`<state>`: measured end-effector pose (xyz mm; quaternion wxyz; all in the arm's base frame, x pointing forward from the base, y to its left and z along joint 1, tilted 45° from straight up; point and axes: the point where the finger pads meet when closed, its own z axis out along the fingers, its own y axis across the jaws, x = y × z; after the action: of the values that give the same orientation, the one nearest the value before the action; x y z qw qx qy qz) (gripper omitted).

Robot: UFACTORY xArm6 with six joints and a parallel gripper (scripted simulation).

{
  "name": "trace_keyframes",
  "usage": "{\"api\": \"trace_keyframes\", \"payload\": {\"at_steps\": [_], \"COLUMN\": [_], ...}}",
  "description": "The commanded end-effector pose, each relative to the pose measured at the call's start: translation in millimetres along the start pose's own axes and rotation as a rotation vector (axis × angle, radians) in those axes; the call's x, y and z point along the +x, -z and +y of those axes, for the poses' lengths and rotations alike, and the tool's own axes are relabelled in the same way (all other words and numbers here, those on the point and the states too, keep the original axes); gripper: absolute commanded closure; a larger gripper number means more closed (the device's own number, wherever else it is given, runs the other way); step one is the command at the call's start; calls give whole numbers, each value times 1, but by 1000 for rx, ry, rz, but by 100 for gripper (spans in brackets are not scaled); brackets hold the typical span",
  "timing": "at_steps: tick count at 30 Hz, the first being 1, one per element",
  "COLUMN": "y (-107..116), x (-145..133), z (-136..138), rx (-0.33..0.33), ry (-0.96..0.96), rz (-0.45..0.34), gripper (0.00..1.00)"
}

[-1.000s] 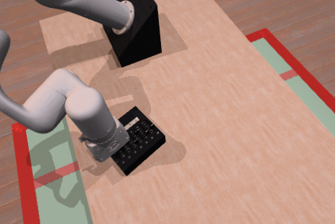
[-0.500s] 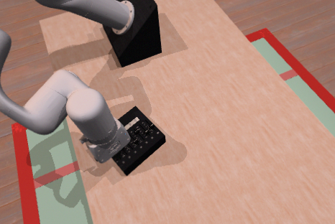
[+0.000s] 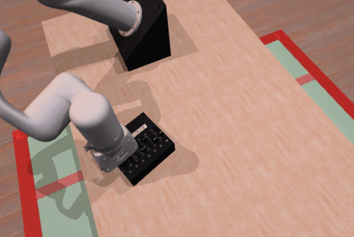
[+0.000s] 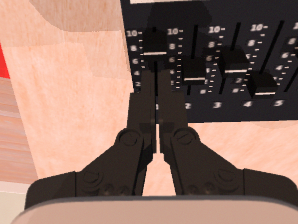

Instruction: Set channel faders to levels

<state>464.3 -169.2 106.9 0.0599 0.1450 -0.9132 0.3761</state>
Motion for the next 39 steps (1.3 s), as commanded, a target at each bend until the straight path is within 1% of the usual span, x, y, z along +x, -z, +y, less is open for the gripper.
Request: {"api": "trace_keyframes", "payload": {"at_steps": [1,2,8,12,30,36,39], "y": [13,13,30,35,36,36,35], "x": [-1,-1,-1,-1,-1,0,0], "z": [-1,-1,-1,-1,-1,0,1], "rx": [1,1,1,1,1,1,1], "ry": [-1,-1,-1,-1,5,43,106], "rz": [-4,-4,-4,-4,-4,-4,-4], "gripper": [100,100,100,100,100,100,100]}}
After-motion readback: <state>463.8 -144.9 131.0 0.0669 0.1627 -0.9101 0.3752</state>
